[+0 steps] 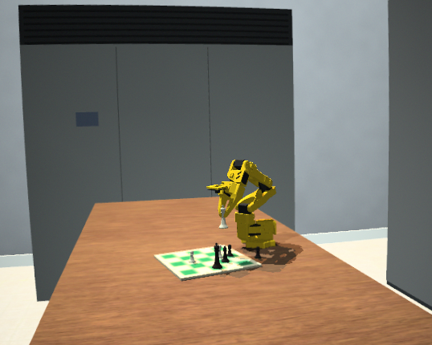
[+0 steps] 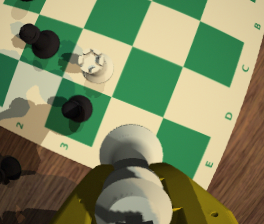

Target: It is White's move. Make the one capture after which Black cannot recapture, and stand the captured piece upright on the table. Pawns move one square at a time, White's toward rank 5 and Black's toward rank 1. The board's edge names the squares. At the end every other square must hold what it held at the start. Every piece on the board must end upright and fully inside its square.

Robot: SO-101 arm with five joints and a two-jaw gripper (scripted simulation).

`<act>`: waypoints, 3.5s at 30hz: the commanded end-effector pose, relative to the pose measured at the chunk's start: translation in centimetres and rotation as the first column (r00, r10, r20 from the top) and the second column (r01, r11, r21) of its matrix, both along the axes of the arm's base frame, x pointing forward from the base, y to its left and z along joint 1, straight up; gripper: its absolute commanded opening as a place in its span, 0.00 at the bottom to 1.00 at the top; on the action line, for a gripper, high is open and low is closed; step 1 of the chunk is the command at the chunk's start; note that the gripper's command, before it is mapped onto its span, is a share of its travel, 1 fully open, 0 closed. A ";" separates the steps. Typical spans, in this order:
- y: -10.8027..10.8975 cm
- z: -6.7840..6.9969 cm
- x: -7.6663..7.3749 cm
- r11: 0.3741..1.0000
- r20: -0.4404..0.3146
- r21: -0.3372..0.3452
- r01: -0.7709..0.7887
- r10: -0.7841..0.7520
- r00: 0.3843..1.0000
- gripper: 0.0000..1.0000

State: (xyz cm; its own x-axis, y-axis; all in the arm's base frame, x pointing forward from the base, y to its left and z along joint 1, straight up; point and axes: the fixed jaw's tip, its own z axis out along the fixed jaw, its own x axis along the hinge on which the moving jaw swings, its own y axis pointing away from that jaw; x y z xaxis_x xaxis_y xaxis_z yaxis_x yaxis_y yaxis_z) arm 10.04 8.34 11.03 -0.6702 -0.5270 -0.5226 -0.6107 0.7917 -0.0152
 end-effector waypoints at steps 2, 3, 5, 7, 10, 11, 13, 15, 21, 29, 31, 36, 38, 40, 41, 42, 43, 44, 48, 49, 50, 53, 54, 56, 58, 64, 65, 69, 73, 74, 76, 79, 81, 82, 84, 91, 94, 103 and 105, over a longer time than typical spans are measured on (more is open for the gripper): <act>0.0 -0.2 -0.4 1.000 -0.013 -0.005 -0.014 0.014 1.000 0.00; 0.0 -0.2 -0.4 1.000 -0.013 -0.005 -0.014 0.014 1.000 0.00; 0.0 -0.2 -0.4 1.000 -0.013 -0.005 -0.014 0.014 1.000 0.00; 0.0 -0.2 -0.4 1.000 -0.013 -0.005 -0.015 0.015 1.000 0.00; 0.1 -0.2 -0.4 1.000 -0.013 -0.005 -0.022 0.022 1.000 0.00; 0.2 -0.2 -0.4 1.000 -0.013 -0.005 -0.025 0.025 1.000 0.00; 0.2 -0.1 -0.5 1.000 -0.013 -0.005 -0.030 0.030 0.999 0.00; 0.2 -0.1 -0.5 1.000 -0.013 -0.005 -0.031 0.031 0.999 0.00; 0.2 -0.1 -0.4 1.000 -0.013 -0.005 -0.031 0.031 0.999 0.00; 0.3 0.0 -0.4 1.000 -0.013 -0.004 -0.029 0.029 0.999 0.00; 0.3 0.0 -0.4 1.000 -0.013 -0.004 -0.029 0.029 0.999 0.00; 0.3 0.0 -0.4 1.000 -0.013 -0.004 -0.029 0.029 0.999 0.00; 0.3 0.0 -0.4 1.000 -0.013 -0.004 -0.029 0.029 0.999 0.00; 0.3 0.0 -0.4 1.000 -0.013 -0.004 -0.029 0.029 0.999 0.00; 0.3 0.0 -0.4 1.000 -0.013 -0.004 -0.029 0.029 0.999 0.00; 0.3 -0.1 -0.4 1.000 -0.013 -0.004 -0.029 0.029 0.999 0.00; 0.3 -0.1 -0.4 1.000 -0.013 -0.004 -0.029 0.029 0.999 0.00; 0.3 -0.2 -0.4 1.000 -0.013 -0.004 -0.029 0.029 0.999 0.00; 0.3 -0.5 -0.4 1.000 -0.013 -0.004 -0.029 0.029 0.999 0.00; 0.3 -0.7 -0.4 1.000 -0.013 -0.004 -0.029 0.029 0.999 0.00; 0.3 -0.8 -0.4 1.000 -0.013 -0.004 -0.029 0.029 0.999 0.00; 0.3 -1.3 -0.4 1.000 -0.013 -0.004 -0.029 0.029 0.999 0.00; 0.3 -1.4 -0.4 1.000 -0.013 -0.004 -0.029 0.029 0.999 0.00; 0.3 -1.6 -0.4 1.000 -0.013 -0.004 -0.029 0.029 0.999 0.00; 0.3 -1.8 -0.4 1.000 -0.013 -0.004 -0.029 0.029 0.999 0.00; 0.3 -3.0 -0.4 1.000 -0.013 -0.004 -0.029 0.029 0.999 0.00; 0.3 -3.2 -0.4 1.000 -0.013 -0.004 -0.029 0.029 0.999 0.00; 0.3 -4.1 -0.4 1.000 -0.013 -0.004 -0.029 0.029 0.999 0.00; 0.3 -4.6 -0.4 1.000 -0.013 -0.004 -0.029 0.029 0.999 0.00; 0.3 -4.6 -0.4 1.000 -0.013 -0.004 -0.029 0.029 0.999 0.00; 0.3 -5.0 -0.4 1.000 -0.013 -0.004 -0.029 0.029 0.999 0.00; 0.3 -5.4 -0.4 1.000 -0.013 -0.004 -0.029 0.029 0.999 0.00; 0.3 -5.6 -0.4 1.000 -0.013 -0.004 -0.029 0.029 0.999 0.00; 0.3 -5.7 -0.4 1.000 -0.013 -0.004 -0.029 0.029 0.999 0.00; 0.3 -5.9 -0.4 1.000 -0.013 -0.004 -0.029 0.029 0.999 0.00; 0.3 -6.1 -0.3 1.000 -0.013 -0.004 -0.029 0.029 0.999 0.00; 0.3 -6.1 -0.3 1.000 -0.013 -0.004 -0.029 0.029 0.999 0.00; 0.5 -6.1 -0.1 1.000 -0.012 -0.004 -0.027 0.027 1.000 0.00; 0.5 -6.1 -0.1 1.000 -0.012 -0.004 -0.027 0.027 1.000 0.00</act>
